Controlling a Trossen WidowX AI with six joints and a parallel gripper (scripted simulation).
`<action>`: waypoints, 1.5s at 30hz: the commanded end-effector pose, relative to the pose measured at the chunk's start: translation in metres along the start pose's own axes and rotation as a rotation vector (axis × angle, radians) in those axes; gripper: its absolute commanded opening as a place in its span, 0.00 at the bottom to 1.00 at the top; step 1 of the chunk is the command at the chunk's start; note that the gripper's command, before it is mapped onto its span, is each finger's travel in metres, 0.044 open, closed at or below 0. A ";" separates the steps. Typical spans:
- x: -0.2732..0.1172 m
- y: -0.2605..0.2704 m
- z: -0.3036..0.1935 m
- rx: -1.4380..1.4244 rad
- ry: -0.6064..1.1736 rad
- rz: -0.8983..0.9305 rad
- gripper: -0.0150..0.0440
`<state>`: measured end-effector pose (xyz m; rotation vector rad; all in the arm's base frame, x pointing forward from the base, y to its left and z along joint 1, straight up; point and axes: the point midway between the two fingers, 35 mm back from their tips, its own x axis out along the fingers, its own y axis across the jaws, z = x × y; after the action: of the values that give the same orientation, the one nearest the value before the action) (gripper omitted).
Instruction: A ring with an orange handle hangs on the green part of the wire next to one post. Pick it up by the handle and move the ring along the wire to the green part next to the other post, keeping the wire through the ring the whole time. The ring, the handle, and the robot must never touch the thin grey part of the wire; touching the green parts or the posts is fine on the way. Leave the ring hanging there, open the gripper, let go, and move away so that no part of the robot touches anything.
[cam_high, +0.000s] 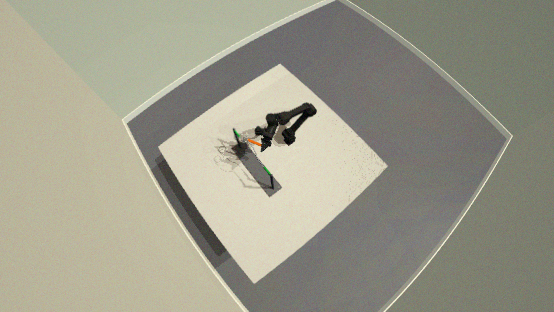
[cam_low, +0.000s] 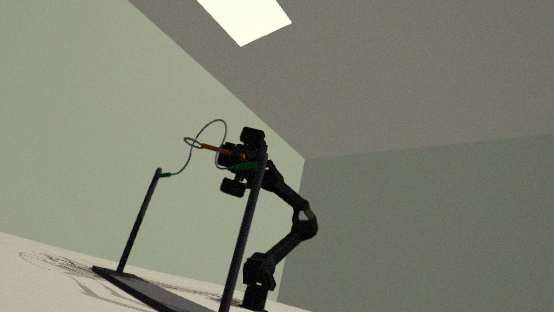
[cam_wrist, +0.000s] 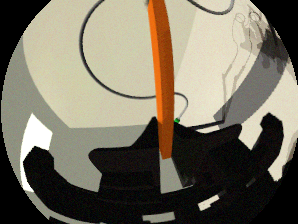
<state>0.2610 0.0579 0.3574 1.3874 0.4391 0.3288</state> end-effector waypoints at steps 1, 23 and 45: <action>0.000 -0.002 0.001 -0.065 -0.005 -0.035 0.00; -0.001 -0.019 0.004 -0.362 -0.022 -0.222 0.00; -0.005 -0.033 0.012 -0.659 -0.045 -0.409 0.00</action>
<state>0.2613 0.0420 0.3268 0.6983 0.5084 0.1045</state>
